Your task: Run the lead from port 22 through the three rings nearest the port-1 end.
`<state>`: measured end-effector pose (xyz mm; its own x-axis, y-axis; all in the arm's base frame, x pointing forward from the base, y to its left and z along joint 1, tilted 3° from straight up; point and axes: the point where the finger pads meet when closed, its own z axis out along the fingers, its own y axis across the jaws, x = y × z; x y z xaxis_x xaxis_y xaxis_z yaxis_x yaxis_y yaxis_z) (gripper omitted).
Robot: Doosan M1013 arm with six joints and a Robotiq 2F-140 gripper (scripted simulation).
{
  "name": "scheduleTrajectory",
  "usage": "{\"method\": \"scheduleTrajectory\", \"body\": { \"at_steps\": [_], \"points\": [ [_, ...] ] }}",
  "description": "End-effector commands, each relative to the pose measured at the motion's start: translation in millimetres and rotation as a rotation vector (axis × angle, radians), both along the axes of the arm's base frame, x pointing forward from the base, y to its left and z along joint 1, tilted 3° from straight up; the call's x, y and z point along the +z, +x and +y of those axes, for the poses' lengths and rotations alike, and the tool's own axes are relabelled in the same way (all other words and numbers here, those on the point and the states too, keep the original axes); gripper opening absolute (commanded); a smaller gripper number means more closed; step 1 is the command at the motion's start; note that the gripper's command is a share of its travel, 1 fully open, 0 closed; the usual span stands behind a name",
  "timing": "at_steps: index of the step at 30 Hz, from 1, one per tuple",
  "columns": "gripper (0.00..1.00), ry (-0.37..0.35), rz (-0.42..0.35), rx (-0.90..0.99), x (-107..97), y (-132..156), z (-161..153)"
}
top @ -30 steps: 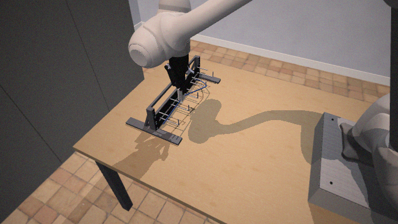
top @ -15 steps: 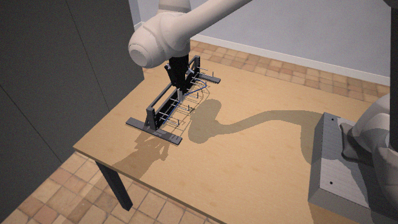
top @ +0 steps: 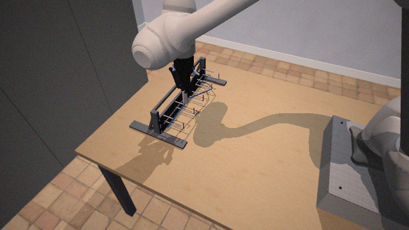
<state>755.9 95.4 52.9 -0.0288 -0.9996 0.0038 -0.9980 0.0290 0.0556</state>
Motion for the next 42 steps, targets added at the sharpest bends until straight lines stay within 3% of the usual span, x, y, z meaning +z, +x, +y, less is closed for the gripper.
{"method": "scheduleTrajectory", "body": {
  "at_steps": [1,42],
  "points": [
    [0.00,0.005,-0.004,-0.004,1.8,2.0,3.8],
    [0.00,0.004,-0.004,-0.009,1.9,5.4,8.3]
  ]
}}
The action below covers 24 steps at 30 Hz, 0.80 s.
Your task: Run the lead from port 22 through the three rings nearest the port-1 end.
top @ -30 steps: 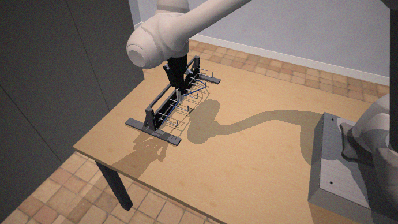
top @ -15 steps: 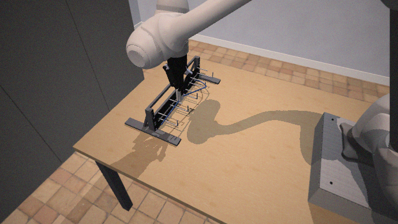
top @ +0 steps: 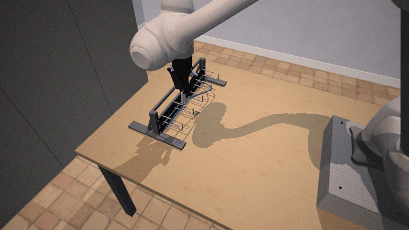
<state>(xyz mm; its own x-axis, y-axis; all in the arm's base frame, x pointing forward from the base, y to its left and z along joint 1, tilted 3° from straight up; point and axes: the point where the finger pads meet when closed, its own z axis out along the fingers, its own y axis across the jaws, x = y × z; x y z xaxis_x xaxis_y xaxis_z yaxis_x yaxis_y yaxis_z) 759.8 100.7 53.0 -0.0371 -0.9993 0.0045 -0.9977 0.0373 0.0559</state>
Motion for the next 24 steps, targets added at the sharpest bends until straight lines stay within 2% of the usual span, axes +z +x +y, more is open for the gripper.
{"method": "scheduleTrajectory", "body": {
  "at_steps": [1,24],
  "points": [
    [0.00,0.005,-0.004,-0.001,1.8,1.5,3.1],
    [0.00,0.005,-0.004,-0.001,-3.6,1.2,3.1]
  ]
}}
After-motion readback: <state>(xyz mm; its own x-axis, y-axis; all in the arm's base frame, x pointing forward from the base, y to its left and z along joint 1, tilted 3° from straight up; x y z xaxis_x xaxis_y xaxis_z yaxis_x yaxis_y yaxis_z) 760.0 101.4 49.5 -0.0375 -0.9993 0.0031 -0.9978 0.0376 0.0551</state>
